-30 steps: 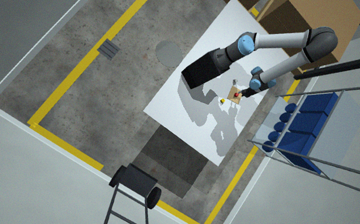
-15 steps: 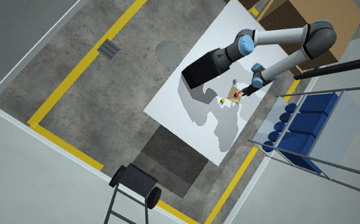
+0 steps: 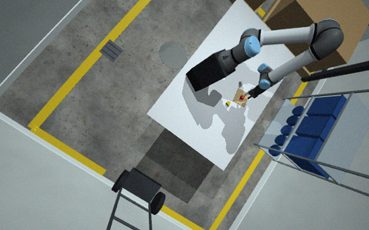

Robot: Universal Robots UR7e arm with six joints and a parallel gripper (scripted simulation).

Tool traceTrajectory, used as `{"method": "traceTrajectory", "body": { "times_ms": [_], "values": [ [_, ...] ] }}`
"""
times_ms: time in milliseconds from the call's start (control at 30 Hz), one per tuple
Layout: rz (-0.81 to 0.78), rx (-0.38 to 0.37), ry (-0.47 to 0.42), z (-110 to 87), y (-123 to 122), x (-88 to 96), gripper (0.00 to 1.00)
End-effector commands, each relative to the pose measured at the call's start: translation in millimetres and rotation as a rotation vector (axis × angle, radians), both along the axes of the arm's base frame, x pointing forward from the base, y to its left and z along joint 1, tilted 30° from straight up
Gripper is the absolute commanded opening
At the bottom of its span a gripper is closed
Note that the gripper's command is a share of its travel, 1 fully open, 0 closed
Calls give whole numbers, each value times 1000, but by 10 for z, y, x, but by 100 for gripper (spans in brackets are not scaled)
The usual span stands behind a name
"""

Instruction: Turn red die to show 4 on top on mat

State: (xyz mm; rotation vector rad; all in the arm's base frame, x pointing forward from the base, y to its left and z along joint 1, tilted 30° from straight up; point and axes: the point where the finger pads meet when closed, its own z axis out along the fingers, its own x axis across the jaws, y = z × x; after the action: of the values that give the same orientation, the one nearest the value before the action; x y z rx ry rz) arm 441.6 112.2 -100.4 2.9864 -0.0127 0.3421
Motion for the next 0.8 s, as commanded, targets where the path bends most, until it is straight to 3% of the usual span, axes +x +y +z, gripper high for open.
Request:
{"method": "traceTrajectory", "body": {
  "times_ms": [0,300,767],
  "values": [
    [-12,-44,3,-6,3,0,87],
    [-38,-166,-10,20,23,11,87],
    [-40,-173,-11,23,25,13,87]
  ]
}}
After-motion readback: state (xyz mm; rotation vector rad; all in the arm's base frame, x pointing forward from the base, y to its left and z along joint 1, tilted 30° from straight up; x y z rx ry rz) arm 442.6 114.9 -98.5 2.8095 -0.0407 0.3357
